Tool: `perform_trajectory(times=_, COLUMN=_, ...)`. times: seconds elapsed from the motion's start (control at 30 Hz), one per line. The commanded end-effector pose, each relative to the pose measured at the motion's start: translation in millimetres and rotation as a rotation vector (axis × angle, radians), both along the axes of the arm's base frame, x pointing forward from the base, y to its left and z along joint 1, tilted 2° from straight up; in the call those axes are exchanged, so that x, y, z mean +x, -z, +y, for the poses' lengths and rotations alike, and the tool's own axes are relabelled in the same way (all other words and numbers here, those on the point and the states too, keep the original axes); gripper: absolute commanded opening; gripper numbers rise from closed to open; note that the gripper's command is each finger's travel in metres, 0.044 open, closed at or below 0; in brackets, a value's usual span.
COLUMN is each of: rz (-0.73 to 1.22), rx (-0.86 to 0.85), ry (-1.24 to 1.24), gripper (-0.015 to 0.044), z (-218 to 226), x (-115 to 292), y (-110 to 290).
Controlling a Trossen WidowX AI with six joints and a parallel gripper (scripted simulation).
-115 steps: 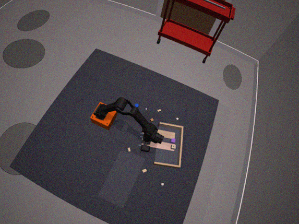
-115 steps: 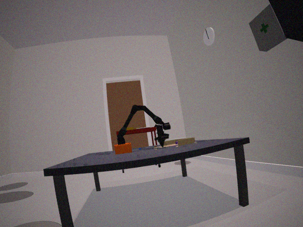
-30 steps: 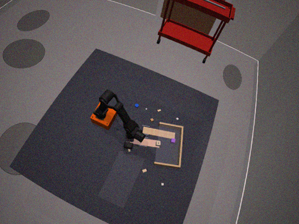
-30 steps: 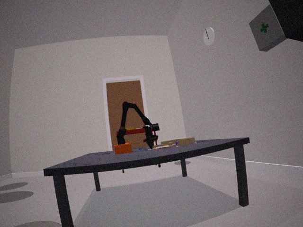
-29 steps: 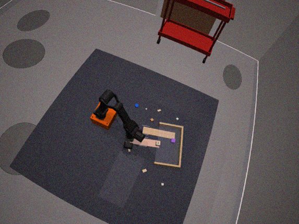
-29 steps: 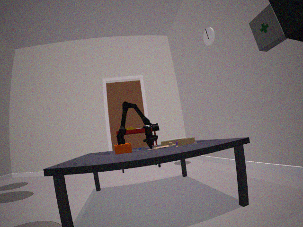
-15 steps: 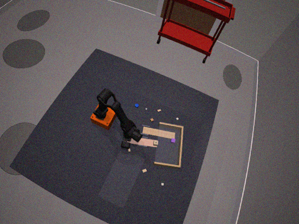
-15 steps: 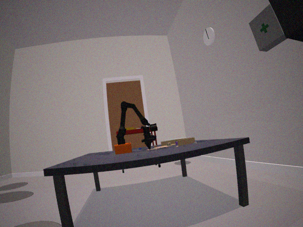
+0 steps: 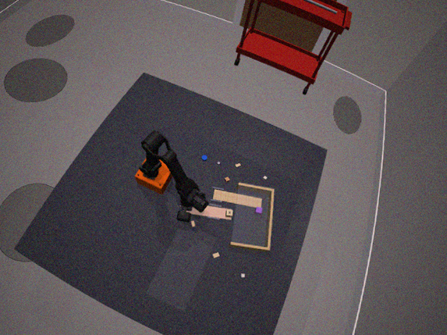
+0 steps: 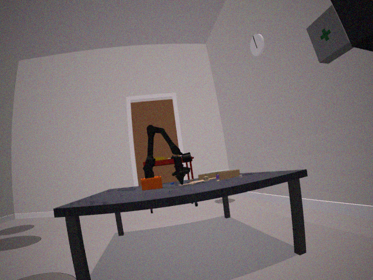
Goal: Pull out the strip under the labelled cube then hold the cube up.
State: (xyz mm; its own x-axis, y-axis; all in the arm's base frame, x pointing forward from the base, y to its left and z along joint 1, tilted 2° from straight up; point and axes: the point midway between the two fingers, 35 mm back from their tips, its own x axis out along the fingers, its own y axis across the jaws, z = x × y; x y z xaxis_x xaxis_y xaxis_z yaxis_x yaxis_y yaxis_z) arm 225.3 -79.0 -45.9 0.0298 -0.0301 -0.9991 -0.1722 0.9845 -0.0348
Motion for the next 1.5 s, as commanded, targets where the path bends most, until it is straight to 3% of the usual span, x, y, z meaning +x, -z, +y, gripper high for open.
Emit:
perform_trajectory(times=0.0, rz=0.041, rx=0.004, ry=0.006, gripper=0.0, z=-0.1, x=-17.1, y=6.8)
perform_trajectory(times=1.17, rz=0.042, rx=0.003, ry=0.006, gripper=0.0, z=-1.1, x=-22.3, y=6.7)
perform_trajectory(times=1.33, rz=0.038, rx=0.003, ry=0.005, gripper=0.0, z=-1.6, x=-8.9, y=-39.6)
perform_trajectory(times=1.47, rz=0.04, rx=0.003, ry=0.006, gripper=0.0, z=-1.4, x=-9.0, y=-42.1)
